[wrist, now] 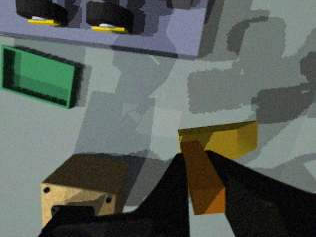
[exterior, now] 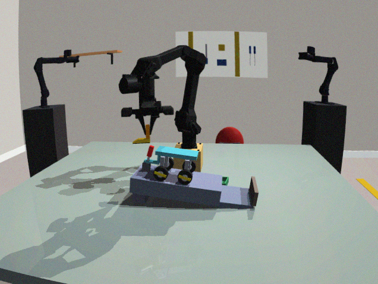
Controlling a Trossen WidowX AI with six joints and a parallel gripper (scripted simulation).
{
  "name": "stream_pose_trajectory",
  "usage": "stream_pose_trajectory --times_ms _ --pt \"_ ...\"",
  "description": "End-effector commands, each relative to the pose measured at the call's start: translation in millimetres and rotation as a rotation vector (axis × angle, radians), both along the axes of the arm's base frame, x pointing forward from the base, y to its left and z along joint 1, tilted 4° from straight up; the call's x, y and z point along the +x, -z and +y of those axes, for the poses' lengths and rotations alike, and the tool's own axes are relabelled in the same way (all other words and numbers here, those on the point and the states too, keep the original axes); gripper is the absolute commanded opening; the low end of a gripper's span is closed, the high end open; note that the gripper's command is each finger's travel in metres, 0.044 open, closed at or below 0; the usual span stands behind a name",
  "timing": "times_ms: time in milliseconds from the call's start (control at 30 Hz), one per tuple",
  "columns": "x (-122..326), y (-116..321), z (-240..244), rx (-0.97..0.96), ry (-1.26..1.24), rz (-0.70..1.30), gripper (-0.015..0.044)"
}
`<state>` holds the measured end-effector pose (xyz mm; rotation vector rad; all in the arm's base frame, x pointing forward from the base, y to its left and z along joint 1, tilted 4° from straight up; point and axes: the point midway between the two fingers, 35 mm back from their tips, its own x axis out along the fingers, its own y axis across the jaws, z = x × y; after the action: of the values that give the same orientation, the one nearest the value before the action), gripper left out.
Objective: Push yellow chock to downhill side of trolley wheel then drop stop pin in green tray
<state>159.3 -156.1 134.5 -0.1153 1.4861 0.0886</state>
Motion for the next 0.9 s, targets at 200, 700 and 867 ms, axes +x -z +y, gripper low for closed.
stream_pose_trajectory --times_ms 200,700,867 --pt "-1 0 0 0.016 0.198 -0.001 0.0000" --pt "17 1 36 0.026 0.272 -0.004 0.0000" --pt "24 2 51 0.028 0.275 -0.004 0.0000"
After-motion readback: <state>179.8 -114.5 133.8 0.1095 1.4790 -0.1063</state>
